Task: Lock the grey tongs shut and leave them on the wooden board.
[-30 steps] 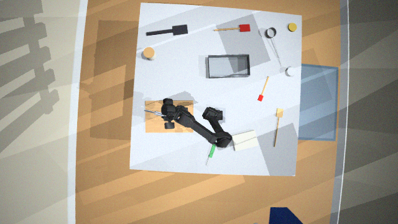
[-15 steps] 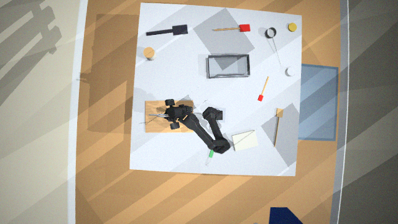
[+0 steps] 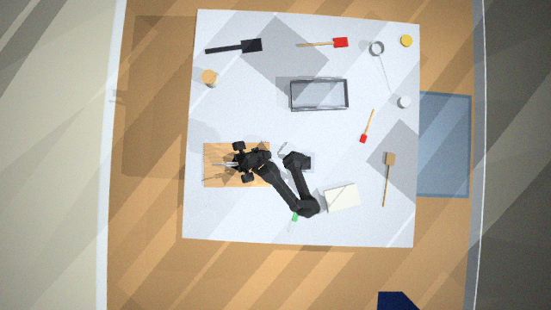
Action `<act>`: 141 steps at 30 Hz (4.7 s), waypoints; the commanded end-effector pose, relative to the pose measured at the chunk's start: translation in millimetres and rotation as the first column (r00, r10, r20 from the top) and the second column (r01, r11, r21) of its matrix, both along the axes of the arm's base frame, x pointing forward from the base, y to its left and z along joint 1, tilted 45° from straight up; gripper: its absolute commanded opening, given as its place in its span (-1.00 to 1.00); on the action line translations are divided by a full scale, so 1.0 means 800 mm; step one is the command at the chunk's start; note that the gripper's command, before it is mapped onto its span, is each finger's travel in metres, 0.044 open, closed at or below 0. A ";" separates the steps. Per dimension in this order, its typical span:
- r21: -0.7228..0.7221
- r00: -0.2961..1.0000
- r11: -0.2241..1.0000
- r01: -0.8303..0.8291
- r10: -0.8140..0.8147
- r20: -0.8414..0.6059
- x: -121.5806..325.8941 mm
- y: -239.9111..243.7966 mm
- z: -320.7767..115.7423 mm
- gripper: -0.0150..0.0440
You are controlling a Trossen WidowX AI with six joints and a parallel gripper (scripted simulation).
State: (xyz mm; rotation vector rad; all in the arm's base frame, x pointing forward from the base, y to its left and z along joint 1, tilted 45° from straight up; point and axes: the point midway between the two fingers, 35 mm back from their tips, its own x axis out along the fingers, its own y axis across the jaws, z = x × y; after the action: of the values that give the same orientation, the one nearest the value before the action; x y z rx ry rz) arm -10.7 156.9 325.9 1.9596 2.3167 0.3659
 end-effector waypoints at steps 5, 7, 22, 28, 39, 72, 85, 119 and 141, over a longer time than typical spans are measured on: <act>0.000 1.000 1.000 -0.005 0.005 0.000 -0.001 0.000 0.000 -1.00; 0.000 1.000 1.000 -0.005 0.005 0.000 -0.001 0.000 0.000 -1.00; 0.000 1.000 1.000 -0.005 0.005 0.000 -0.001 0.000 0.000 -1.00; -0.002 1.000 1.000 0.002 -0.002 -0.016 0.002 0.002 0.004 -1.00; -0.037 0.997 0.999 0.000 -0.003 -0.081 0.007 0.009 0.016 -1.00; -0.362 0.965 0.932 0.011 -0.104 -0.240 0.003 0.028 0.038 -1.00; -0.520 0.971 0.853 0.032 -0.150 -0.186 -0.003 0.026 0.034 -1.00; -0.724 0.975 0.655 0.218 -0.120 0.185 -0.007 0.008 0.036 -1.00; -0.726 0.975 0.651 0.221 -0.120 0.189 -0.011 0.036 0.016 -1.00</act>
State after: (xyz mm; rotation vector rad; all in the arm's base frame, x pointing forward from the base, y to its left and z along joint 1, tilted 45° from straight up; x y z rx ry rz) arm -18.6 182.3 342.8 1.6292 1.7350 -0.4229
